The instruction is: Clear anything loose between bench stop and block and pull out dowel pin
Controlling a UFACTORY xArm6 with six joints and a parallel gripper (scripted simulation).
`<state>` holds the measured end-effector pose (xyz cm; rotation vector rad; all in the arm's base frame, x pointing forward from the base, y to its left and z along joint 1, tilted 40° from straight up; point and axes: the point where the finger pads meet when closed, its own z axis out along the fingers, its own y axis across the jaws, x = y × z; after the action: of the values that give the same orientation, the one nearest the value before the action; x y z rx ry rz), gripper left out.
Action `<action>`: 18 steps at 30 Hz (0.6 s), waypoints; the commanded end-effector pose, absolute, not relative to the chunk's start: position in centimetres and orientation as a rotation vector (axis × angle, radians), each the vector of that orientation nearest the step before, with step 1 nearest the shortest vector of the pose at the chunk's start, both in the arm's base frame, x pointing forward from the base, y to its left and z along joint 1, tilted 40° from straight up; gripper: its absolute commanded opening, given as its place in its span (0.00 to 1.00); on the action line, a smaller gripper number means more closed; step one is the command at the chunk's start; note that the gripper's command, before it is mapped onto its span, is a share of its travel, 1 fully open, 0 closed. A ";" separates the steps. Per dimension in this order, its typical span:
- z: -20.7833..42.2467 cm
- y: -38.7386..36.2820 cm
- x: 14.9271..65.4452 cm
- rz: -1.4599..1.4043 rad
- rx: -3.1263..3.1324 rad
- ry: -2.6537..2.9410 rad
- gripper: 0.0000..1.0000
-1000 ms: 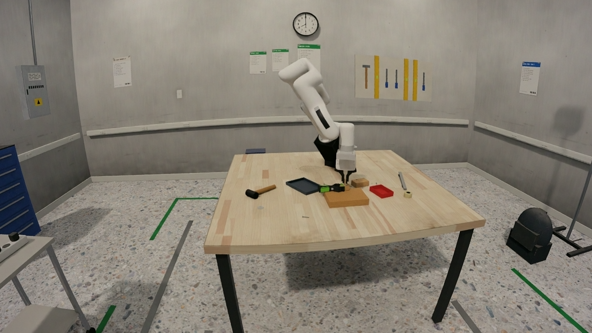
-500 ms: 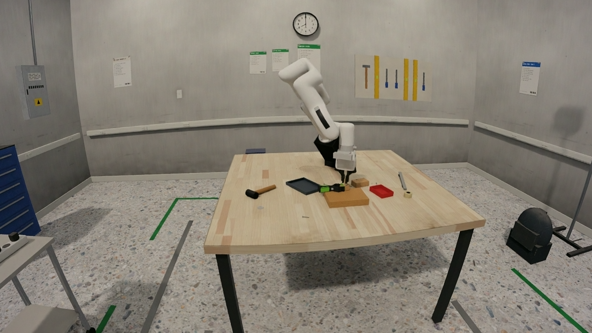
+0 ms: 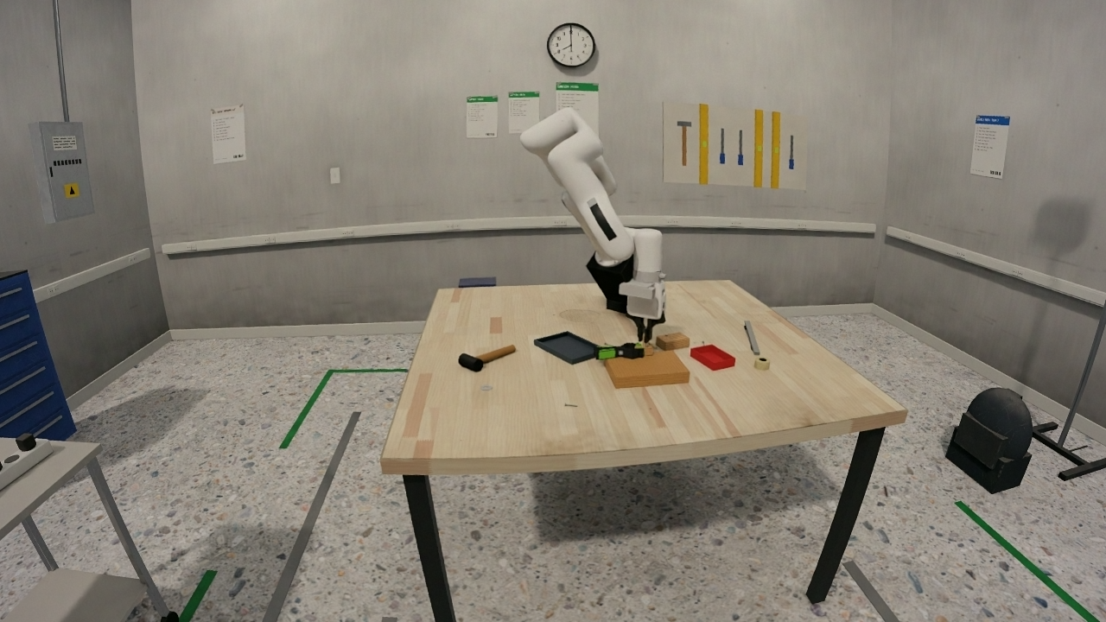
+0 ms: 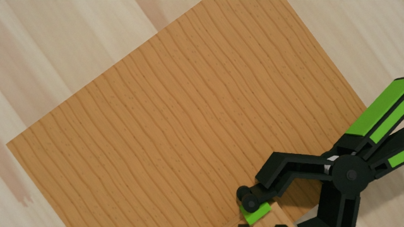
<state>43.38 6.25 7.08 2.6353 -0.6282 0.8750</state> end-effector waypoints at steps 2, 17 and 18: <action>7.2 6.3 43.4 0.866 2.639 -0.561 0.00; 7.2 6.3 43.4 0.807 2.639 -0.301 0.00; 7.2 6.3 43.4 0.807 2.639 -0.301 0.00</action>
<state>43.36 6.26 7.11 2.6390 -0.3580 0.8239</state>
